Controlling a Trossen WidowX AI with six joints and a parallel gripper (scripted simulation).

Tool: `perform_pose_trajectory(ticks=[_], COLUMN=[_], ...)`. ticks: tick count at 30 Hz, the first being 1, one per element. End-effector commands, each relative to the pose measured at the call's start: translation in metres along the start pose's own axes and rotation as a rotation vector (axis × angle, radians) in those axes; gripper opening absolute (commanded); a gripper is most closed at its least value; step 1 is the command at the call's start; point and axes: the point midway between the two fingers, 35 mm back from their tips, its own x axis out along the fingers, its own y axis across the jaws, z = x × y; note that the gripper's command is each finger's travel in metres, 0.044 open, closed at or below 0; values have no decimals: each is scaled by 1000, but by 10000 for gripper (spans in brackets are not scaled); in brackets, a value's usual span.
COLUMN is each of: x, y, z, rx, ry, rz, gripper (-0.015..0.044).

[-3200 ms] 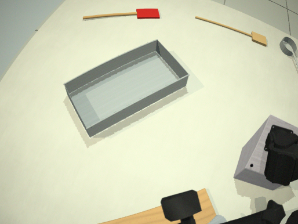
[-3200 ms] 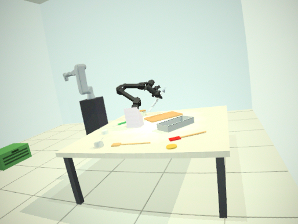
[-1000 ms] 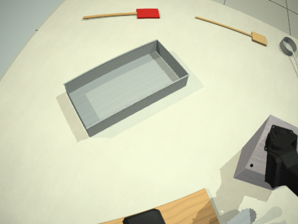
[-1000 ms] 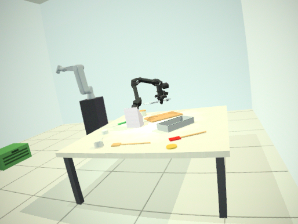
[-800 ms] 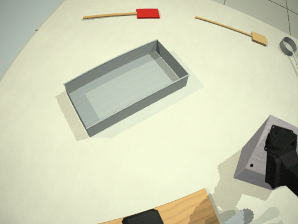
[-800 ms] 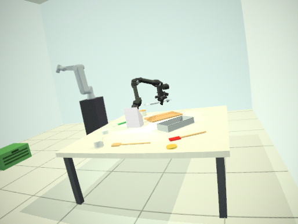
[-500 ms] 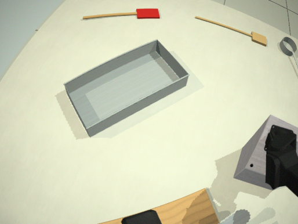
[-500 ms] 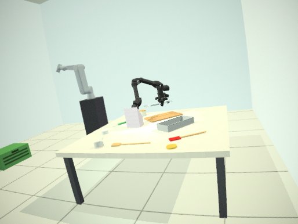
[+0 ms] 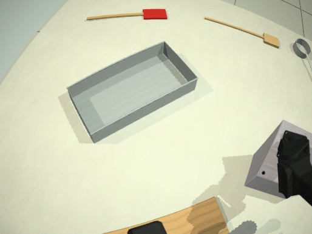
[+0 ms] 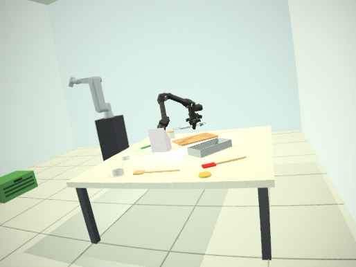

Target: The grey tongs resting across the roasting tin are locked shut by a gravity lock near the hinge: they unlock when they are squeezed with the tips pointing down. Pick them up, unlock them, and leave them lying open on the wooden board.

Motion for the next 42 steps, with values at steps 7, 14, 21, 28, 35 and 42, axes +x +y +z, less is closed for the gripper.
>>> perform_pose_trajectory(ticks=[7, 14, 21, 28, 35, 42], x=[18, 29, 41, 49, 47, 47], y=[-1, 1, 3, 5, 7, 7], z=[-3, -4, -5, -7, -5, -5], rx=[10, 11, 13, 15, 7, 7], ry=[3, 0, -4, -7, -10, -10], rz=[-4, -1, 3, 6, 12, 12], gripper=[-150, -150, -150, -150, -97, 86])
